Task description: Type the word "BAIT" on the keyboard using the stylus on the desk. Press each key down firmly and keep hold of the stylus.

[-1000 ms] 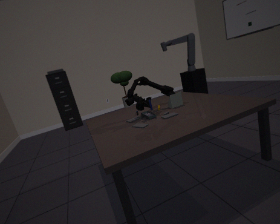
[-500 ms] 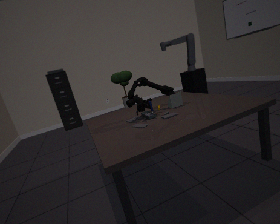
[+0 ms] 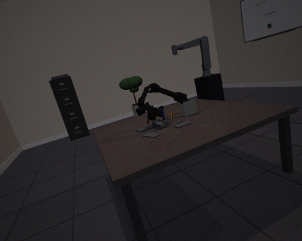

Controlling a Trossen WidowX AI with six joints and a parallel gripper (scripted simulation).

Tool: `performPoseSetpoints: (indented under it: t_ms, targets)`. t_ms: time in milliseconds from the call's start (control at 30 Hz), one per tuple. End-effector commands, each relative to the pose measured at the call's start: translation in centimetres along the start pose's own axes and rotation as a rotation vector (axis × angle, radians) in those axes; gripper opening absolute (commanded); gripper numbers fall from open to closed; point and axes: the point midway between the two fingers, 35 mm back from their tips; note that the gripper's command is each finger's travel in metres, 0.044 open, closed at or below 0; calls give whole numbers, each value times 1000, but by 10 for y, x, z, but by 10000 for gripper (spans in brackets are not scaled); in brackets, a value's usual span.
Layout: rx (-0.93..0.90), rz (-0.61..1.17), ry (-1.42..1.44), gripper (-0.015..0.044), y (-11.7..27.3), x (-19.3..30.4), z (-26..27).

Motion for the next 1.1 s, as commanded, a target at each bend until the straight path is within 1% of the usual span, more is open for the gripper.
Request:
performPoseSetpoints:
  t_ms: [0,1067]
  targets:
    - [1,-4,5,81,0,-1,0]
    - [1,-4,5,81,-7,-13,3]
Point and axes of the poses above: the point midway between the two fingers, 35 mm back from their tips, its own y axis back along the fingers, its own z axis across the jaws, x = y × z, and after that the axes turned 11 degrees about -y, right-handed
